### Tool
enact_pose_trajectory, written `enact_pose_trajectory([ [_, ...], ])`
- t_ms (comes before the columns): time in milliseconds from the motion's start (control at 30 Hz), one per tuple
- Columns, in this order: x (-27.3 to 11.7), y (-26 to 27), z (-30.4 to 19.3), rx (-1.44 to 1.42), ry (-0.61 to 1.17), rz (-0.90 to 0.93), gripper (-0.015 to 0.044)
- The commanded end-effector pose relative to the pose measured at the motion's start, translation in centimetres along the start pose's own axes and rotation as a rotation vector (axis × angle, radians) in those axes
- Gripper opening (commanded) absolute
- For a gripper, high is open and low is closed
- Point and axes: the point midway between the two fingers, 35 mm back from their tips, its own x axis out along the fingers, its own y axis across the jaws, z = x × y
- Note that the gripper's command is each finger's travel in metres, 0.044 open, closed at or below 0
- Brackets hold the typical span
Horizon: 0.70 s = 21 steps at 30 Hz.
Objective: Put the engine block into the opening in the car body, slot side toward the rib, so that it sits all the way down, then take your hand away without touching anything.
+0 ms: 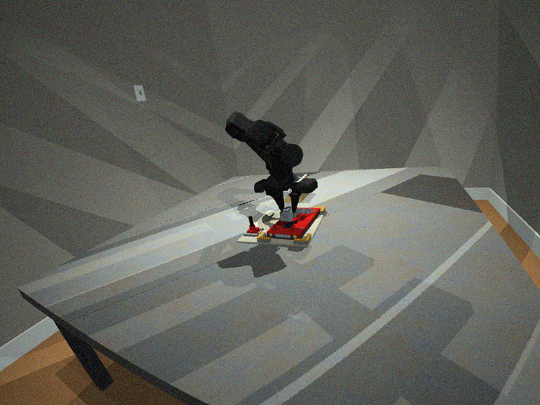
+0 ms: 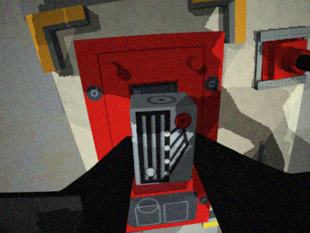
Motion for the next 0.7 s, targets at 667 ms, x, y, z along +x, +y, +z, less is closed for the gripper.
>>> enact_pose_trajectory([
  [667,-0.02,-0.04,0.01,-0.123,0.002,0.004,0.0158],
])
